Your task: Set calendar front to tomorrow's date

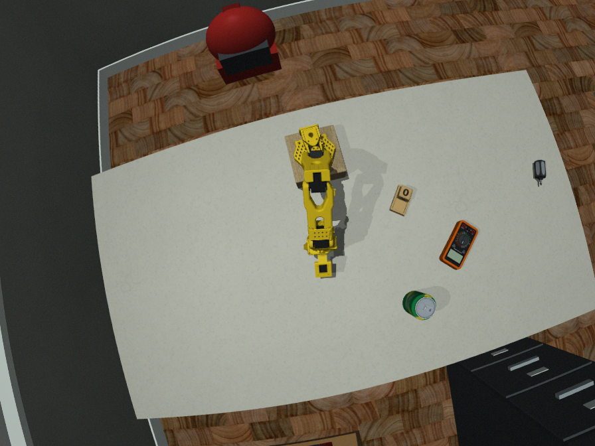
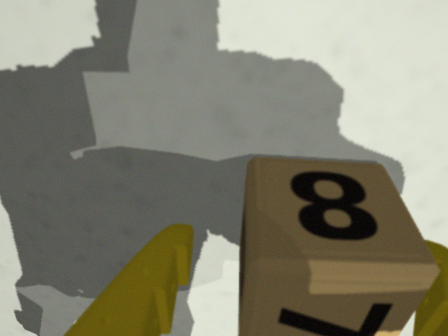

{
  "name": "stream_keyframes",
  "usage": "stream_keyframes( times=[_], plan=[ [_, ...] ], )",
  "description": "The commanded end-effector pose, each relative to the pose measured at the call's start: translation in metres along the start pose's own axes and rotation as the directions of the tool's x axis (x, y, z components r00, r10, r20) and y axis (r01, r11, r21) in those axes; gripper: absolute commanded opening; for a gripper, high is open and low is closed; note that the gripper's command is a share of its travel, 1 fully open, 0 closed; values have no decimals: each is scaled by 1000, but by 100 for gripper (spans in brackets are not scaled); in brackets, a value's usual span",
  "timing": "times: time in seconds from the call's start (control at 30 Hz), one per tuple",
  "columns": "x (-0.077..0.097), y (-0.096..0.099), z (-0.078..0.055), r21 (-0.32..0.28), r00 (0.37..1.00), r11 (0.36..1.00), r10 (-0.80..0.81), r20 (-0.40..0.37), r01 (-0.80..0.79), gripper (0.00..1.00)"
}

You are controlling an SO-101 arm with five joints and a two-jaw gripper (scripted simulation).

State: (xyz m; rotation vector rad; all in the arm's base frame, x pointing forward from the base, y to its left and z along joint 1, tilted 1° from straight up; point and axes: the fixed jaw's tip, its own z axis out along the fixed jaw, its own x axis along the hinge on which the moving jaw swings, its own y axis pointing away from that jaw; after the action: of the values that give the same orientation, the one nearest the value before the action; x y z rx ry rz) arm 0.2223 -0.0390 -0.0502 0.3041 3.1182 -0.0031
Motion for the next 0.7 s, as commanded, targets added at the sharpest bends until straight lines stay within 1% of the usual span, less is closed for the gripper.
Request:
stream_keyframes(
  times=[0.0,0.2,0.67],
  plan=[
    [4,-3,4,-1,1000,1000,0,-16,0,27],
    [4,-5,4,-1,1000,1000,0,-16,0,24],
    [4,-7,4,-1,1000,1000,0,-16,0,21]
  ],
)
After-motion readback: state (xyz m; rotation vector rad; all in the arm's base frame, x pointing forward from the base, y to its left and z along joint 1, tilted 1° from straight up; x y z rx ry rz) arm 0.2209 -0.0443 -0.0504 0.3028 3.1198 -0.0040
